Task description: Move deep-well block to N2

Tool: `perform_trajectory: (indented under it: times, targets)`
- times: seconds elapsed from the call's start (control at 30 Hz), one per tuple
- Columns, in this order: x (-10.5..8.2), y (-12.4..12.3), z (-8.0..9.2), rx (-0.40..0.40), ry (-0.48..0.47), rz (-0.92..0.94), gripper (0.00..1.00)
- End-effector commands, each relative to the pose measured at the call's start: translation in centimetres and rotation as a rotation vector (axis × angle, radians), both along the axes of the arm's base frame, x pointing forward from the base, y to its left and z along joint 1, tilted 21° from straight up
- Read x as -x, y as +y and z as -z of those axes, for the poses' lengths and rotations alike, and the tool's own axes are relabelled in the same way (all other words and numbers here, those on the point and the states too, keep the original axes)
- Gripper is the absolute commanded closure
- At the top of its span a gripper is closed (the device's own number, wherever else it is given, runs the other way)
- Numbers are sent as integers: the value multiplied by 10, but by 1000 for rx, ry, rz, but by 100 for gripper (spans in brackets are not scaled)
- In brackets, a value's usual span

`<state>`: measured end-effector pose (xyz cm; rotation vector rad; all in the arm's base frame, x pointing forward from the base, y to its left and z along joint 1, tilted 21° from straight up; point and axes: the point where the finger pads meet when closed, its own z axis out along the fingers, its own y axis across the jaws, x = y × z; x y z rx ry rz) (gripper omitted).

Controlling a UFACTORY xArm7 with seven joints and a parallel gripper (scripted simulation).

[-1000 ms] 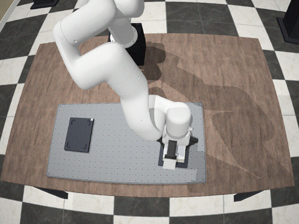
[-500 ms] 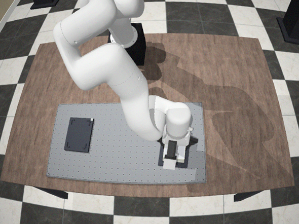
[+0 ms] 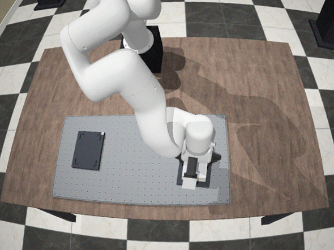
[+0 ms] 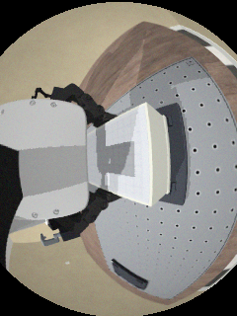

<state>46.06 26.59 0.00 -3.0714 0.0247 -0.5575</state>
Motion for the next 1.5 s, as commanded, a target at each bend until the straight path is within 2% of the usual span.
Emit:
perform_trajectory:
  times: [0.0, 0.73, 0.77, 1.47]
  targets:
    - [-1, 1, -1, -2, -3, -1, 100]
    - [-2, 1, 2, -2, -3, -1, 100]
    - [-2, 1, 3, -2, -3, -1, 0]
    - [-2, 1, 3, -2, -3, -1, 0]
